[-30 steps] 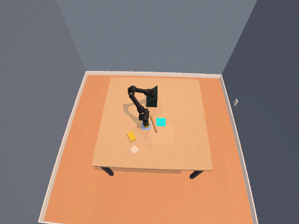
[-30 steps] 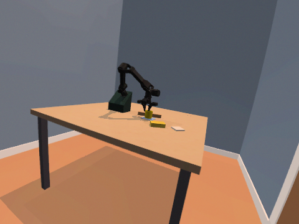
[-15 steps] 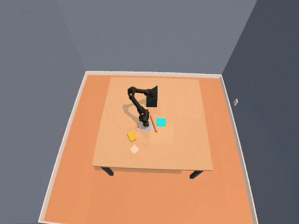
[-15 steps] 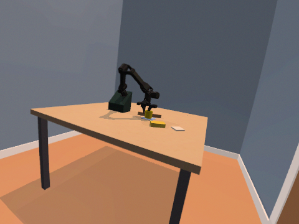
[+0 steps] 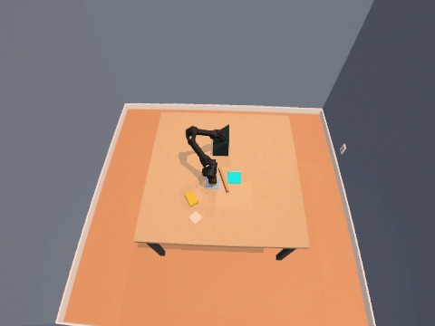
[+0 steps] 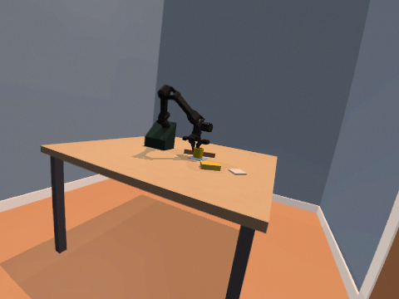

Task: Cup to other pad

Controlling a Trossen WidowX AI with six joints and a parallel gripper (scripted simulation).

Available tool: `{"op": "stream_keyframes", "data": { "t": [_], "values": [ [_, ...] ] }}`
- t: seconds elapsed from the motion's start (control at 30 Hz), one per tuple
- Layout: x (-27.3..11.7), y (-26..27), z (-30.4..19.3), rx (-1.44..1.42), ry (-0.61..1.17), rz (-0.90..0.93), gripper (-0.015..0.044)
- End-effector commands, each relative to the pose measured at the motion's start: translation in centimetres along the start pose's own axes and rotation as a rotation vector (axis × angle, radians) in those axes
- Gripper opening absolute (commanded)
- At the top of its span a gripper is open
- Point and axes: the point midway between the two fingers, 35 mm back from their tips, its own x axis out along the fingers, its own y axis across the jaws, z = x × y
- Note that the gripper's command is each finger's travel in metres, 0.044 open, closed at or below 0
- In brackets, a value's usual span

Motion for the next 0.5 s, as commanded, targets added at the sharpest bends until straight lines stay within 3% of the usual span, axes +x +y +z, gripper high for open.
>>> {"op": "stream_keyframes", "data": {
  "t": [0.0, 0.2, 0.47],
  "values": [
    [0.0, 0.0, 0.0, 0.001, 0.000, 0.001, 0.0054],
    [0.0, 0.0, 0.0, 0.001, 0.000, 0.001, 0.0000],
    [-2.0, 0.1, -0.1, -0.002, 0.003, -0.001, 0.0000]
  ]
}}
